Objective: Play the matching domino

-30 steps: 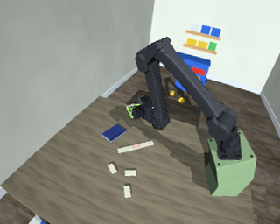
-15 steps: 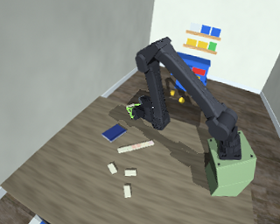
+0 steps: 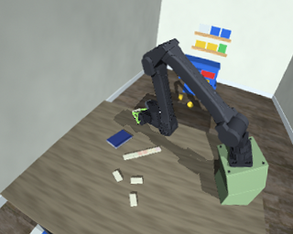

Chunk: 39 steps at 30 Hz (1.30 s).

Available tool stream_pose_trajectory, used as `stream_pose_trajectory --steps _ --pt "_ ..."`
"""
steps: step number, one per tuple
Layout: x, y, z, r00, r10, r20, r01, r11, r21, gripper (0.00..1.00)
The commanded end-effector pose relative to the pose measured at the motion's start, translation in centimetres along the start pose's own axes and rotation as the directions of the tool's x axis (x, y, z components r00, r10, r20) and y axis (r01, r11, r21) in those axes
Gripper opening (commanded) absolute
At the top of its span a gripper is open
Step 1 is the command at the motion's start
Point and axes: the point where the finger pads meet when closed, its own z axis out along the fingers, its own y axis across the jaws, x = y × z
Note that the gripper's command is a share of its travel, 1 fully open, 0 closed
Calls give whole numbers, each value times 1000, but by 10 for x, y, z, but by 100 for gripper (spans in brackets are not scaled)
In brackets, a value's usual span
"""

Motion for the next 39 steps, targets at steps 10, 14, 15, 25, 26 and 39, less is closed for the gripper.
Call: stream_pose_trajectory --steps 10,14,15,25,26,39 --pt "-24 9 8 997 16 70 -14 1000 -23 49" --pt "-12 3 4 999 6 33 -6 1000 -9 49" --pt "-14 4 4 999 8 39 -7 1000 -12 49" --pt "-24 9 8 997 16 70 -14 1000 -23 49" --pt "-24 9 8 997 16 70 -14 1000 -23 49" --pt "-24 9 8 997 16 70 -14 1000 -23 49"
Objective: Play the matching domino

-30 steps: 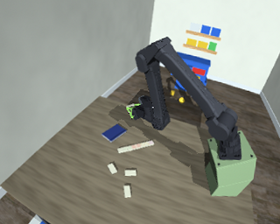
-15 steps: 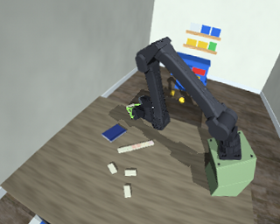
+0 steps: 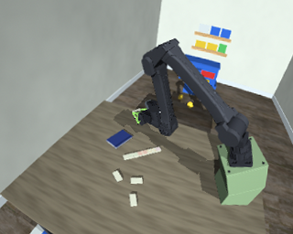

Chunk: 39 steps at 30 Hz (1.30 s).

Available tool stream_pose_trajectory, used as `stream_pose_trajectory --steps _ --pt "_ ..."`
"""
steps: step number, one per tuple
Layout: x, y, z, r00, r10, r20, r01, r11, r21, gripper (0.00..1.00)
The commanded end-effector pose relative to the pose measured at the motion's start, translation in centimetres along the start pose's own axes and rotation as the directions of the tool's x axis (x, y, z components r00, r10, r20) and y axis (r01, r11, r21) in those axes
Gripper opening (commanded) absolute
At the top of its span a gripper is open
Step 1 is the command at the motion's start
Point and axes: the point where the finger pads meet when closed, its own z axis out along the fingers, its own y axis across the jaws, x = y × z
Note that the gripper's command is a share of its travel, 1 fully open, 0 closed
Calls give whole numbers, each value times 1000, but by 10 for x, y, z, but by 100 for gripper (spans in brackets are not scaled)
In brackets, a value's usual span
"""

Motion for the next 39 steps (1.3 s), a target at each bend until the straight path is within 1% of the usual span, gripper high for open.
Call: stream_pose_trajectory --steps 1,5,6,15,22,23,32,39 --pt "-24 9 8 997 16 70 -14 1000 -23 49" --pt "-24 9 8 997 16 70 -14 1000 -23 49" --pt "-6 1 2 1000 1 14 -1 1000 -2 49" --pt "-24 9 8 997 16 70 -14 1000 -23 49" --pt "-24 9 8 997 16 70 -14 1000 -23 49" --pt "-6 1 2 1000 1 14 -1 1000 -2 49" --pt "-24 9 8 997 16 70 -14 1000 -23 49" --pt "-24 9 8 997 16 70 -14 1000 -23 49"
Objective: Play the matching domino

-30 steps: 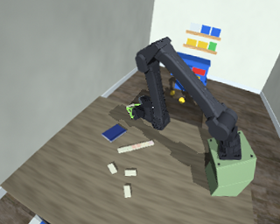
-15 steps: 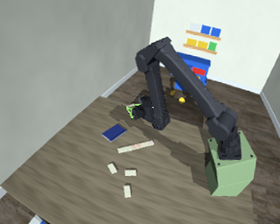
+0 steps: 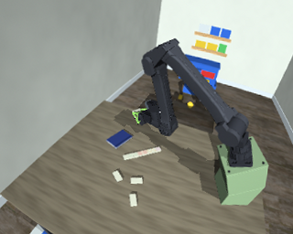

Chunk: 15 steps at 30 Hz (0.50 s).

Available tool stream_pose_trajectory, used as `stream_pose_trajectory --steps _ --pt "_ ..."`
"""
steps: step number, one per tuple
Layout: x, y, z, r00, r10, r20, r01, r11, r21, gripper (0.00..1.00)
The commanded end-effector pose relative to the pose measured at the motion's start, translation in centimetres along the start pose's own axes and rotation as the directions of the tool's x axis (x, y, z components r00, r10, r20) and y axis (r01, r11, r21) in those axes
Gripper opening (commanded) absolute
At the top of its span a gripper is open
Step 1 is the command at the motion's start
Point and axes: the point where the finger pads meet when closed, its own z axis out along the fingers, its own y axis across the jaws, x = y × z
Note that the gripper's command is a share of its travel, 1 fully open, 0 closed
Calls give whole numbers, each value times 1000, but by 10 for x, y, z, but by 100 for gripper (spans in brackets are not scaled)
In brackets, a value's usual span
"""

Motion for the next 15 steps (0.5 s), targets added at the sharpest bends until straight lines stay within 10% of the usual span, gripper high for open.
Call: stream_pose_trajectory --steps 1,15 --pt "-6 1 2 1000 1 14 -1 1000 -2 49" --pt "-24 7 12 997 16 70 -14 1000 -23 49"
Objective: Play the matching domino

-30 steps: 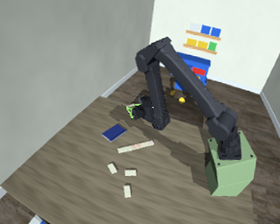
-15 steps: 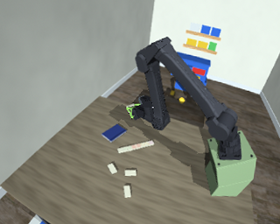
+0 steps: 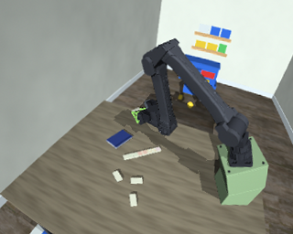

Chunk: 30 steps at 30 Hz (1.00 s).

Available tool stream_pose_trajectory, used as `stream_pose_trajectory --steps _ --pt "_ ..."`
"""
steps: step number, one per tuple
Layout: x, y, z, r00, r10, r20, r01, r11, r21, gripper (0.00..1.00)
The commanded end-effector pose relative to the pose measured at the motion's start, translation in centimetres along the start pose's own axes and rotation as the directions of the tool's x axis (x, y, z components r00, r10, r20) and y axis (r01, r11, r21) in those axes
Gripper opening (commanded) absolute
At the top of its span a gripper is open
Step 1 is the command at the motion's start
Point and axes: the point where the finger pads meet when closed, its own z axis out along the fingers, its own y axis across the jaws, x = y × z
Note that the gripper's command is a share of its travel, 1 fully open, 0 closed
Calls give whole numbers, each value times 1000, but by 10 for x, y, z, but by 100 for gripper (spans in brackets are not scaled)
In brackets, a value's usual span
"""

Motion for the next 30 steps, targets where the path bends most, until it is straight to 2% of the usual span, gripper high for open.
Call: stream_pose_trajectory --steps 1,2,3,12,19,20,30 --pt "-21 6 7 998 15 58 -14 1000 -18 49" --pt "-21 6 7 998 15 58 -14 1000 -18 49" --pt "-6 1 2 1000 1 12 -1 1000 -2 49" --pt "-24 7 12 998 15 58 -14 1000 -18 49" --pt "-24 7 12 998 15 58 -14 1000 -18 49" --pt "-7 1 5 1000 1 18 -1 1000 -4 49" --pt "-20 8 13 999 13 39 -12 1000 -15 49"
